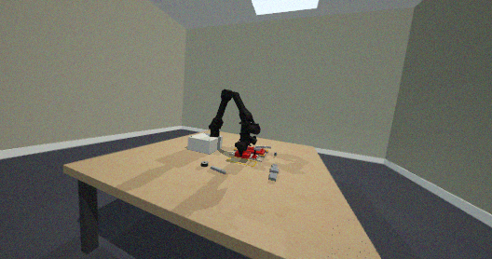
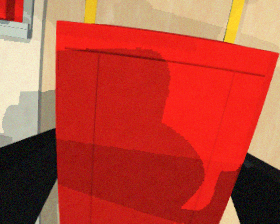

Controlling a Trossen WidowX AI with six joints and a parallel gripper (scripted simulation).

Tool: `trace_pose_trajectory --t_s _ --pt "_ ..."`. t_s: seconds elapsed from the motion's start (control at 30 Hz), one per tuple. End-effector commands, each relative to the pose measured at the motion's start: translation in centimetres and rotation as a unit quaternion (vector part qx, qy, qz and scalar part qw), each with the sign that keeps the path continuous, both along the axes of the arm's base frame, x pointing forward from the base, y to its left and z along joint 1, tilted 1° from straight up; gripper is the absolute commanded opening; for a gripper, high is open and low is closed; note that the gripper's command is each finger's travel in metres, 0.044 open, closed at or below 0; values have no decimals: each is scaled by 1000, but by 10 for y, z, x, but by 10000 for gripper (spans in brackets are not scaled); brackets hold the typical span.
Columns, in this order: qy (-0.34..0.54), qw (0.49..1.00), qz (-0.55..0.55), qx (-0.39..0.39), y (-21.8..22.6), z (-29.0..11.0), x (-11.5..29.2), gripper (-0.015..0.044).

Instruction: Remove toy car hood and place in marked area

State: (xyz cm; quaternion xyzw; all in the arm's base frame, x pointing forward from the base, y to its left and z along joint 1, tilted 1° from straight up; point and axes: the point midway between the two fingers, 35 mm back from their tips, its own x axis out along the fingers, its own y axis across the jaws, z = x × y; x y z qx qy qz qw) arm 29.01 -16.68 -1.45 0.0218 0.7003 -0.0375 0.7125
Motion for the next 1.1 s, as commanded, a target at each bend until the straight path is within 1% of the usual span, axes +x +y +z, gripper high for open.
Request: trace_pose_trajectory --t_s 0.0,1.07 --pt "1 1000 3 -1 0 -3 -1 0" --pt "1 1000 3 -1 0 -19 -2 0"
